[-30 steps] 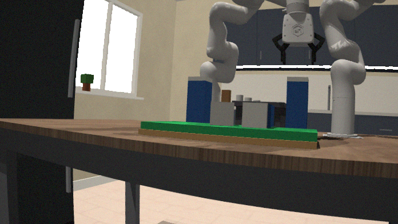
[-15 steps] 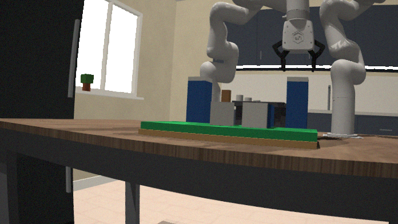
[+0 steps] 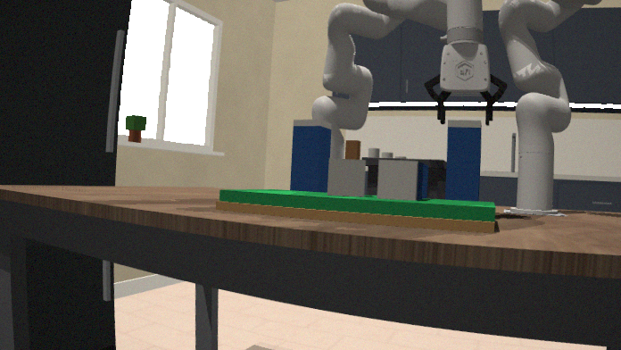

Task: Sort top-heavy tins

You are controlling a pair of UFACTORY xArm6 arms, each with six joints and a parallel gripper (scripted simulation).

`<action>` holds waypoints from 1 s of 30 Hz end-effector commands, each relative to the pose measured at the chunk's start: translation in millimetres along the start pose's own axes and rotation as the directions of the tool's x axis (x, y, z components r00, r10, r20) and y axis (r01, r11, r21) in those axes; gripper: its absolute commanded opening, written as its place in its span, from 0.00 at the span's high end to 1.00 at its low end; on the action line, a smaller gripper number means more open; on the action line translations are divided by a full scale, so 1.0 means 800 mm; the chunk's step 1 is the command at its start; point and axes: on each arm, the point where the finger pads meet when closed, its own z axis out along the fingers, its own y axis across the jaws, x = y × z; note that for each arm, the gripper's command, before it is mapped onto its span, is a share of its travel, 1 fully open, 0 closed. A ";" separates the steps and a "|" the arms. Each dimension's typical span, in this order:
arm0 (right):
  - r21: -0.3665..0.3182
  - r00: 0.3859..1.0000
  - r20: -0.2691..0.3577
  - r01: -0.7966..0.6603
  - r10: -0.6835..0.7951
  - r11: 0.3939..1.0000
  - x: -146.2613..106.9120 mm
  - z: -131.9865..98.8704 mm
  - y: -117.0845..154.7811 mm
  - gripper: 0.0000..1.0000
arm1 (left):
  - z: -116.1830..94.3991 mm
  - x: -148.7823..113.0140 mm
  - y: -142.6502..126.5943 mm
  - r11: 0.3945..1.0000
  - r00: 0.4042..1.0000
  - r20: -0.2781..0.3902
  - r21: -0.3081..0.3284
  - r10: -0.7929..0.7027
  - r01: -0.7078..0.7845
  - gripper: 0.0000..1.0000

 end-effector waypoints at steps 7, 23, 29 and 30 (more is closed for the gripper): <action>-0.005 1.000 0.004 -0.001 0.001 1.000 -0.001 0.017 0.002 0.00 | -0.002 0.001 0.000 1.000 1.000 -0.004 0.000 0.000 0.000 0.00; -0.006 1.000 0.003 -0.001 0.001 1.000 -0.001 0.038 0.002 0.00 | -0.002 0.001 0.000 1.000 1.000 -0.004 0.000 0.000 0.000 0.00; -0.006 1.000 0.003 -0.001 0.001 1.000 -0.001 0.038 0.002 0.00 | -0.002 0.001 0.000 1.000 1.000 -0.004 0.000 0.000 0.000 0.00; -0.006 1.000 0.003 -0.001 0.001 1.000 -0.001 0.038 0.002 0.00 | -0.002 0.001 0.000 1.000 1.000 -0.004 0.000 0.000 0.000 0.00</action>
